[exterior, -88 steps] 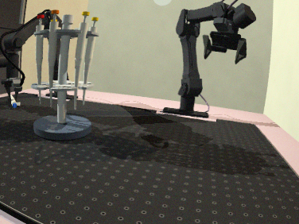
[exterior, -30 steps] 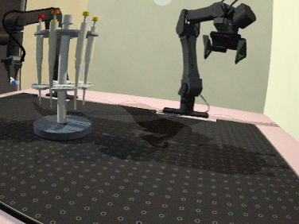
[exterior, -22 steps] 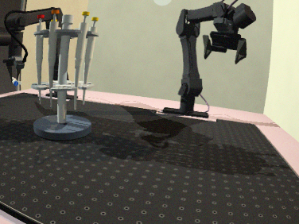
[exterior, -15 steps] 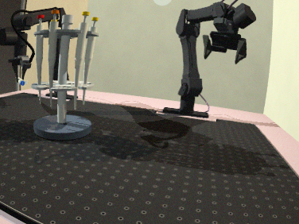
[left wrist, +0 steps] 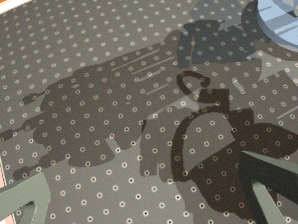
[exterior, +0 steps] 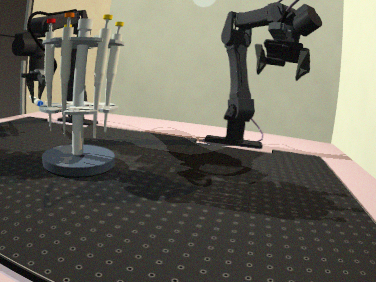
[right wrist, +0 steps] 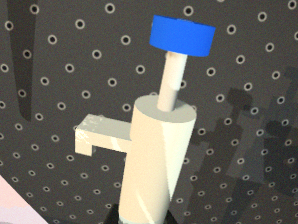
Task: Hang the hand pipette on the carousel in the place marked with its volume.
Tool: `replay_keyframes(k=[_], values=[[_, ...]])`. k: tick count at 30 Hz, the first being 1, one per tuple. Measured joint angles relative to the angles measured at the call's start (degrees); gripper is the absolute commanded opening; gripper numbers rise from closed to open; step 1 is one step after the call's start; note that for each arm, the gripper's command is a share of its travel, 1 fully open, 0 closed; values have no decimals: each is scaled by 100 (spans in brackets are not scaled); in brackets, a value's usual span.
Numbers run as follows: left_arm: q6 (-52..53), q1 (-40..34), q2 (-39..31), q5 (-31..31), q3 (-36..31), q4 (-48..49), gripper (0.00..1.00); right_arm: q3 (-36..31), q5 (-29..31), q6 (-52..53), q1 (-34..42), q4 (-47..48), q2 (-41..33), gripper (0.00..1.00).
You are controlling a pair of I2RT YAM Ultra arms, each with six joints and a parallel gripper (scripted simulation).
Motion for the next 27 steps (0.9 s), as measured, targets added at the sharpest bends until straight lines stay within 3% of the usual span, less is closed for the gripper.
replay_keyframes(k=[27], values=[[0, 0, 0, 0, 0, 0, 100, -457, -2, 1482, 1469, -26, -544, 12]])
